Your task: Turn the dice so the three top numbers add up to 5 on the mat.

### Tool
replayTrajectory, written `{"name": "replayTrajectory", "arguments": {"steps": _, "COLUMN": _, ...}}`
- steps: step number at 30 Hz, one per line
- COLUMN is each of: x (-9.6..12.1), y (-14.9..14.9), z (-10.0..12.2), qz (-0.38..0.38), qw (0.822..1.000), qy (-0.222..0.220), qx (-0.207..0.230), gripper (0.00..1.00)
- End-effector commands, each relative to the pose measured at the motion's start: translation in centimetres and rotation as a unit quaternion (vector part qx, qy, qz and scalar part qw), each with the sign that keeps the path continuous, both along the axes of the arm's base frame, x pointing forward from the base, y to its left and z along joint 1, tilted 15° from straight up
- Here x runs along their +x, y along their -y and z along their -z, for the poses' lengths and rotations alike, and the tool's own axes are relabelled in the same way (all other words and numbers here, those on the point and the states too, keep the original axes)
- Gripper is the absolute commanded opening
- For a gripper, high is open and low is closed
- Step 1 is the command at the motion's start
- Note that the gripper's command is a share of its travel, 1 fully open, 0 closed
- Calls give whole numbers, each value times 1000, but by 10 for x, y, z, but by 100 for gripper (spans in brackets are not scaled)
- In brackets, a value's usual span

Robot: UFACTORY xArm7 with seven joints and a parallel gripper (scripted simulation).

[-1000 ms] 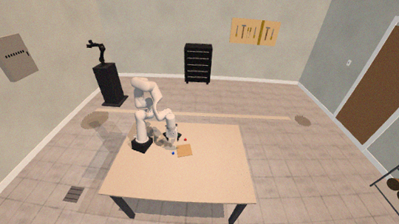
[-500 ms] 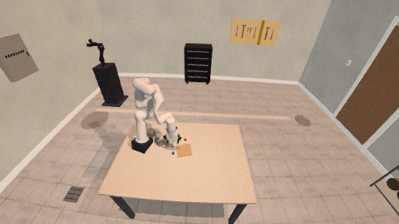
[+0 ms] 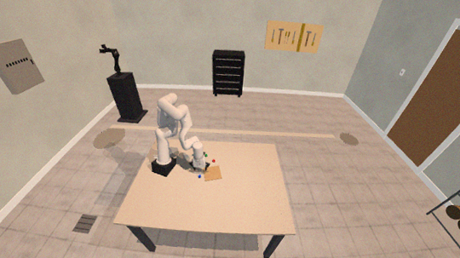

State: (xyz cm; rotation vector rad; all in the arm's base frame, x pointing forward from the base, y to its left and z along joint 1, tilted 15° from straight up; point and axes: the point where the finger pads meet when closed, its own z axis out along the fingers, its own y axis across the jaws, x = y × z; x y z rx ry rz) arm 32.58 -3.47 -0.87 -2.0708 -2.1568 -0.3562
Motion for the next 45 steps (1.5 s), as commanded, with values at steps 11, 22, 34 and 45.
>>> {"name": "replayTrajectory", "arguments": {"steps": 11, "x": 2, "y": 1, "z": 2, "qz": 0, "qw": 1000, "qy": 0, "qx": -2, "gripper": 100}}
{"name": "replayTrajectory", "arguments": {"steps": 22, "x": 2, "y": 1, "z": 2, "qz": 0, "qw": 1000, "qy": 0, "qx": -2, "gripper": 100}}
{"name": "replayTrajectory", "arguments": {"steps": 34, "x": 2, "y": 1, "z": 2, "qz": 0, "qw": 1000, "qy": 0, "qx": -2, "gripper": 100}}
{"name": "replayTrajectory", "arguments": {"steps": 45, "x": 8, "y": -10, "z": -1, "qz": 0, "qw": 1000, "qy": 0, "qx": -2, "gripper": 100}}
